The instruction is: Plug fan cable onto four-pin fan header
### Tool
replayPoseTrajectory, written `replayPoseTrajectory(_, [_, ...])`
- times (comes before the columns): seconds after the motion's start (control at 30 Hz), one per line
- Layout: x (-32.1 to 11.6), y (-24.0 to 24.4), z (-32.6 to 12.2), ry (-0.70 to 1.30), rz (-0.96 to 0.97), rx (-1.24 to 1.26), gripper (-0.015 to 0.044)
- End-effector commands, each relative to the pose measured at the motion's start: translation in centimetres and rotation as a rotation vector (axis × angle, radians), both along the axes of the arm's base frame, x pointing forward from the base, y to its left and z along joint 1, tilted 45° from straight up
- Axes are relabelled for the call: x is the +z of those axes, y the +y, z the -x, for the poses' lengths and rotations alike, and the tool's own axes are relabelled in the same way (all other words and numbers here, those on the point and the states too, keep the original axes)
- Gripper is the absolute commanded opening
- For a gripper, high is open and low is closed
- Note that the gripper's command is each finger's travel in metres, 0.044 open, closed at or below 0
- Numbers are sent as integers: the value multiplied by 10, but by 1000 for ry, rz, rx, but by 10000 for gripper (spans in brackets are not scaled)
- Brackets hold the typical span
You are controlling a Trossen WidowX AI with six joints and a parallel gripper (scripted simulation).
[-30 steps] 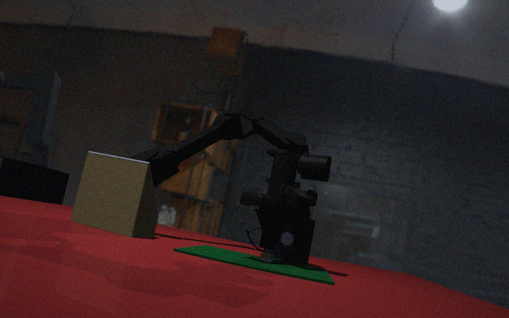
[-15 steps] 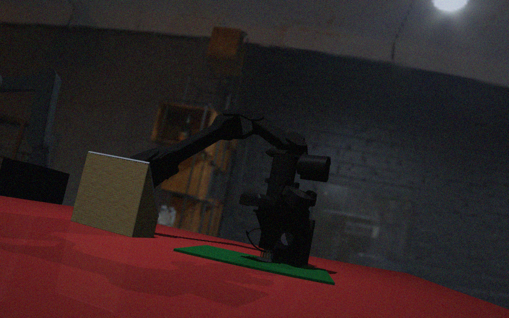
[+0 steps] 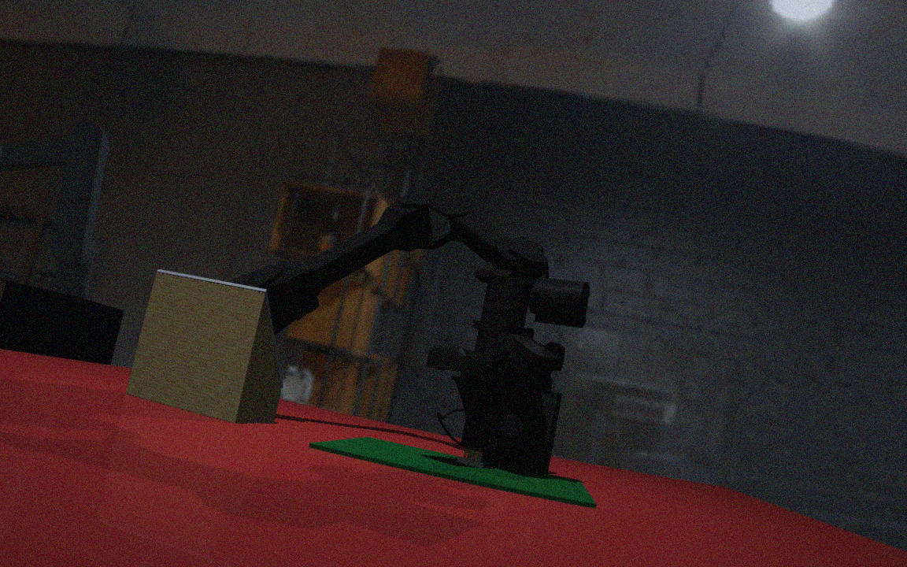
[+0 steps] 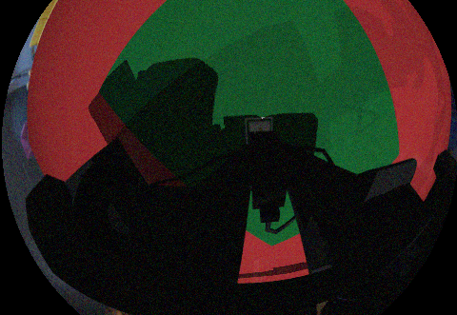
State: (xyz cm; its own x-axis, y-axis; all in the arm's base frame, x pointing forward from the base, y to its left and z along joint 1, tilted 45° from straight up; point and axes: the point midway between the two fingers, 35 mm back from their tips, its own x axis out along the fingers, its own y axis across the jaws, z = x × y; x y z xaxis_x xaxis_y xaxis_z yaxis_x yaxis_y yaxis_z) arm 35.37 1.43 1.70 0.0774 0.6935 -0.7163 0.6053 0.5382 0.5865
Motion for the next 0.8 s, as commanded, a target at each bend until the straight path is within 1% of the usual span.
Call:
replayPoseTrajectory(0.0, [-1, 1, 0, 2, -6, -5, 0])
replayPoseTrajectory(0.77, [-7, 7, -1, 2, -6, -5, 0])
